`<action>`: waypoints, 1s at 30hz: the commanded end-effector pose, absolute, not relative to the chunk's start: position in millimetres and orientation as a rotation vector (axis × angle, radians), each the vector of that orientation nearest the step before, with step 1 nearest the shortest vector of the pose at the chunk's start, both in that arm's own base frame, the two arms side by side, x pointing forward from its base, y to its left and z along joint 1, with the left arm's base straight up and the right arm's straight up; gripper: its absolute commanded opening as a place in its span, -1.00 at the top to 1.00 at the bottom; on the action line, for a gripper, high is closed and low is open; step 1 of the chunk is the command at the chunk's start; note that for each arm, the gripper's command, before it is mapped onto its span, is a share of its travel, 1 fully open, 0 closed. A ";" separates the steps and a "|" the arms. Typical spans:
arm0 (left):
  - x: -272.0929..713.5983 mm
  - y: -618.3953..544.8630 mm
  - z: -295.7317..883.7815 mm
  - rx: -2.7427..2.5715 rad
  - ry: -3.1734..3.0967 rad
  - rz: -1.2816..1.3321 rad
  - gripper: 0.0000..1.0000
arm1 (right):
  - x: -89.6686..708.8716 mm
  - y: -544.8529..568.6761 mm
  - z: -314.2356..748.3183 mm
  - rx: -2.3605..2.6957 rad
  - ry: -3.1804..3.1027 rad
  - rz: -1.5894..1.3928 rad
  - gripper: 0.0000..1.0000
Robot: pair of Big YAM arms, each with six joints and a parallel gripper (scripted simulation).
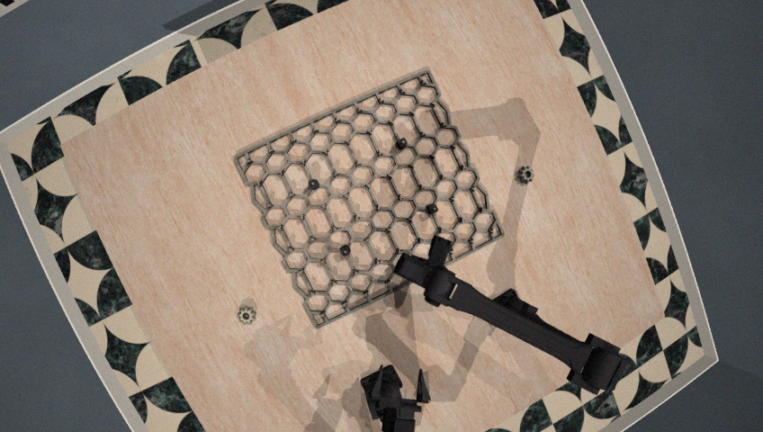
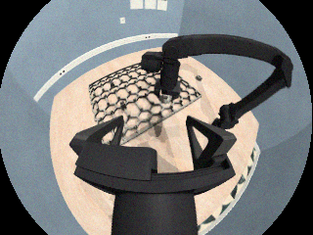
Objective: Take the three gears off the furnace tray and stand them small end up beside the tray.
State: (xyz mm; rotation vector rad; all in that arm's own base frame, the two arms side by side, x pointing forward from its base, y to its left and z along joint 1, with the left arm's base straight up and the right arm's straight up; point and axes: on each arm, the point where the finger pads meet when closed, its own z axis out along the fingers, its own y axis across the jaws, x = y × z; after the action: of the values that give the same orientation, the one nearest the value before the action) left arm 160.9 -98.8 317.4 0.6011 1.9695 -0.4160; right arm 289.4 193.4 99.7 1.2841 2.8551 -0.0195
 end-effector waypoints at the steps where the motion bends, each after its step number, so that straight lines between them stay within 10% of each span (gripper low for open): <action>1: 202.3 -88.5 346.6 0.476 1.993 -0.374 -1.00 | 331.6 169.1 107.0 1.202 2.854 0.043 -0.07; 30: 419.5 268.6 141.4 -0.703 2.361 0.230 -1.00 | 298.3 -249.1 83.4 1.101 2.829 -0.087 -0.07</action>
State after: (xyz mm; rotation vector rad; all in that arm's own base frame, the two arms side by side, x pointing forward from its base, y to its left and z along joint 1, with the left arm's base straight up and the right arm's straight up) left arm 394.6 235.0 115.0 -0.6644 2.4562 0.1889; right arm 307.3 -229.4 87.5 1.2511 2.7688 -0.0750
